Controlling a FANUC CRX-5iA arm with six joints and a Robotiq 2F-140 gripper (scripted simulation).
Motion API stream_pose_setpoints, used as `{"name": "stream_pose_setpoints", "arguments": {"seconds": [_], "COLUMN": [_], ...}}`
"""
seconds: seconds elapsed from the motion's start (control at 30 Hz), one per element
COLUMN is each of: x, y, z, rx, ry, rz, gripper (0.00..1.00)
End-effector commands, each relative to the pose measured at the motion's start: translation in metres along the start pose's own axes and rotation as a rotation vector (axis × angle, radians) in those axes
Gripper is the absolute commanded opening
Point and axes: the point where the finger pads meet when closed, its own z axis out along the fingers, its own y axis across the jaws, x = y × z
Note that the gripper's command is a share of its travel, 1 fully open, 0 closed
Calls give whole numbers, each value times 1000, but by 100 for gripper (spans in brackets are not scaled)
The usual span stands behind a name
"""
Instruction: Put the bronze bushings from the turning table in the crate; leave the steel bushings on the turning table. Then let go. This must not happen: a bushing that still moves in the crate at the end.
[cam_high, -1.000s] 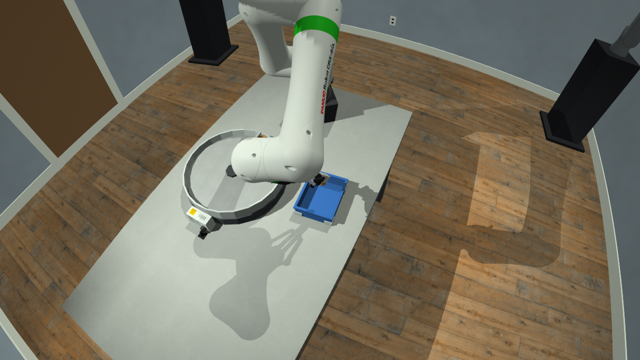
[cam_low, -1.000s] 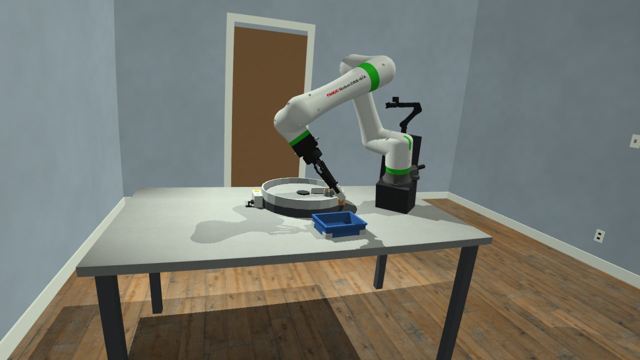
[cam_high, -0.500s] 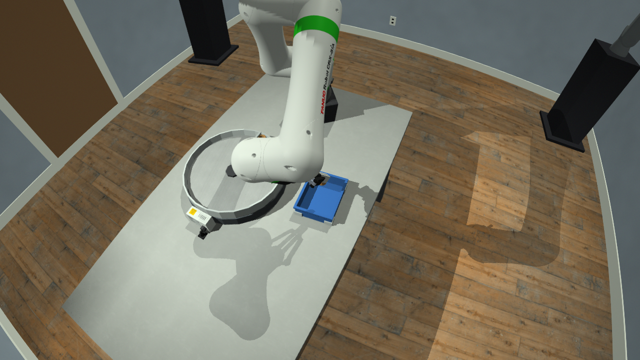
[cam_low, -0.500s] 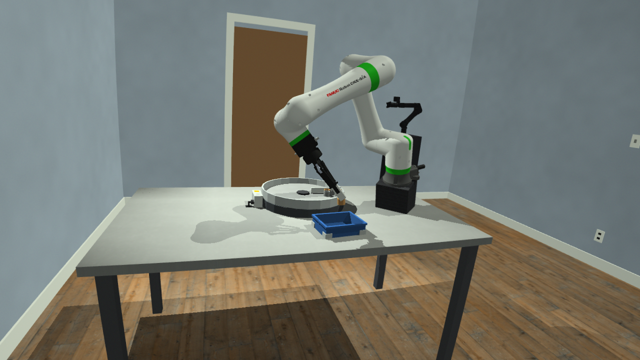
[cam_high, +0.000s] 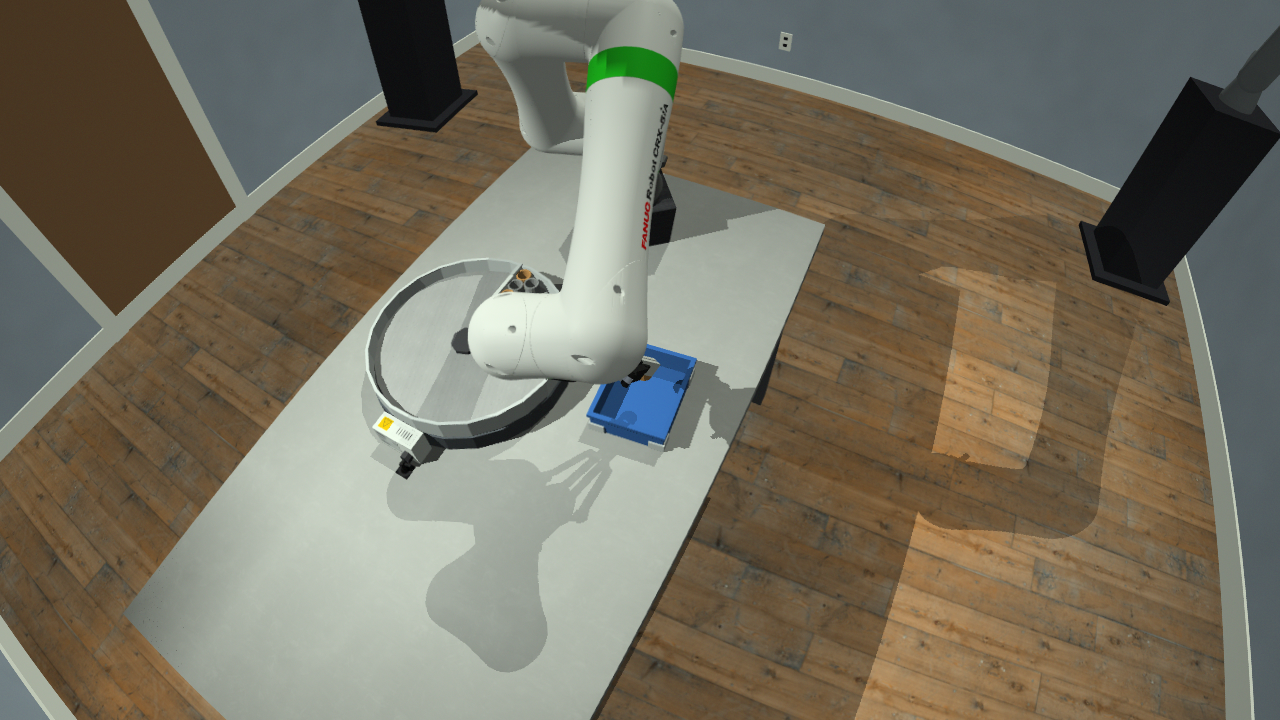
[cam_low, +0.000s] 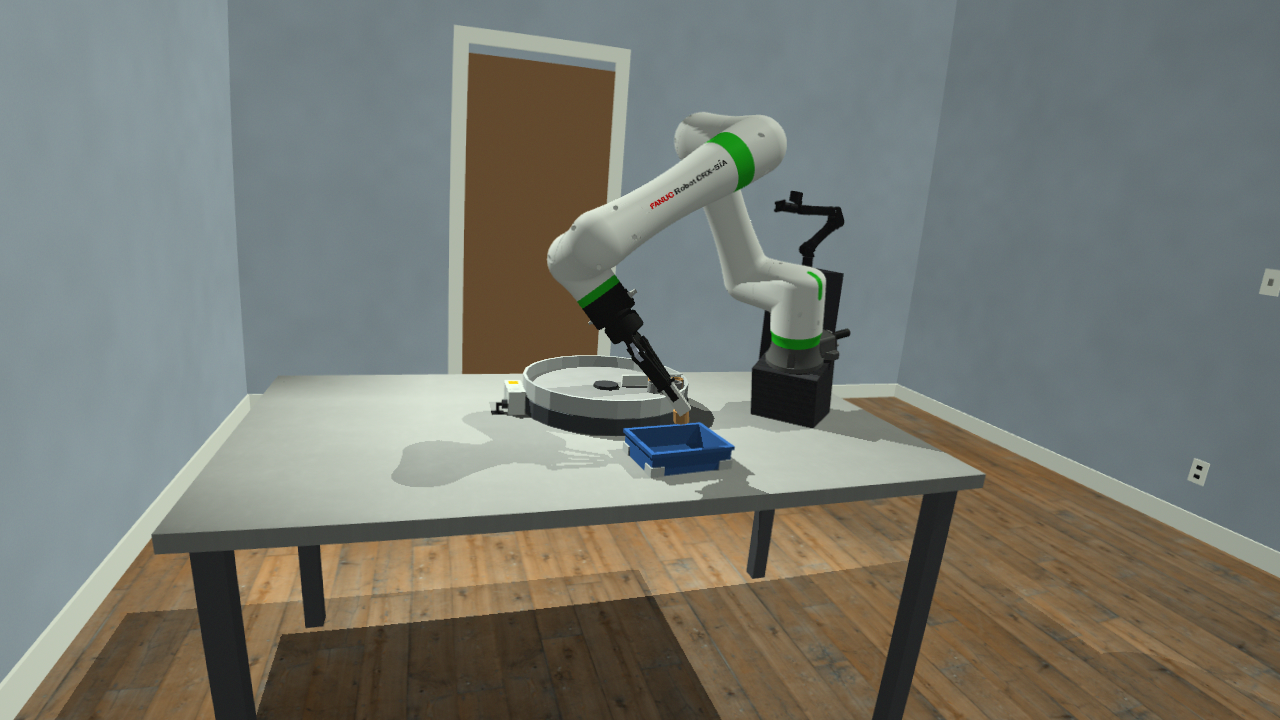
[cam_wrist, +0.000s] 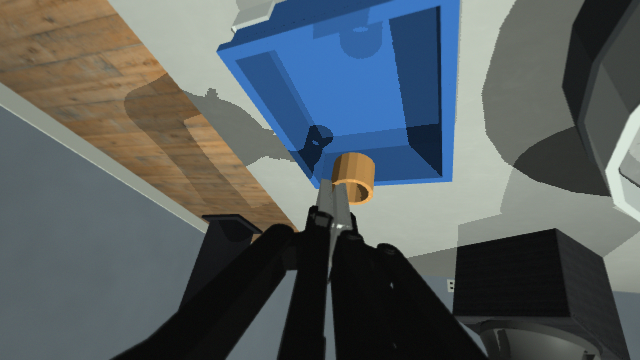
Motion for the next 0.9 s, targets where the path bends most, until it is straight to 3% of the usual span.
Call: {"name": "stream_pose_setpoints", "arguments": {"seconds": [0.0, 0.23, 0.87], "x": [10, 20, 20], "y": [0, -1, -1], "z": [12, 23, 23], "rx": [0, 0, 0], "ry": [0, 0, 0], "rz": [0, 0, 0], "gripper": [0, 0, 0]}}
